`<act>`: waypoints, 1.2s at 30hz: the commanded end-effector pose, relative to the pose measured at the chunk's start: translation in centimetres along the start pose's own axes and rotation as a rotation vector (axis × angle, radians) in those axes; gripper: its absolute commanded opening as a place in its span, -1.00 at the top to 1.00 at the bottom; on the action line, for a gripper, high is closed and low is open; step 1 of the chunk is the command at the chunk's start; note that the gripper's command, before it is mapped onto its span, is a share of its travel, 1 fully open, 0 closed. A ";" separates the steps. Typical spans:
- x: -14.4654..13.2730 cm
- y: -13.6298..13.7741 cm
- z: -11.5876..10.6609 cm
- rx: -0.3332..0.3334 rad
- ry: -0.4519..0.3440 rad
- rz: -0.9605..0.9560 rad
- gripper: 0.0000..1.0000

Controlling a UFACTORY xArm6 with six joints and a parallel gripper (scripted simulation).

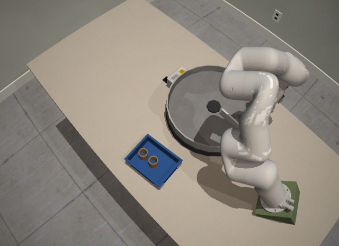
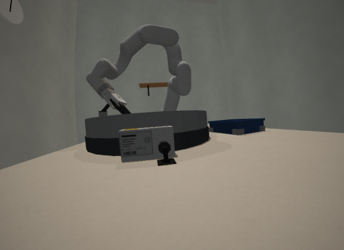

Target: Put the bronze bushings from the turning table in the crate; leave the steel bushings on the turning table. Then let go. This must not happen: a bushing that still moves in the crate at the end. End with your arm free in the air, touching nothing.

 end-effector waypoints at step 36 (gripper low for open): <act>-4.5 0.1 -5.4 -0.001 0.003 -0.001 1.00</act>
Point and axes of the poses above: the point where the finger pads meet when closed, its own z axis out along the fingers, its own y axis across the jaws, x = y × z, the point moved 5 cm from there along -z, back along the fingers, and after that the axes turned 1 degree about z, right-handed, at the moved point
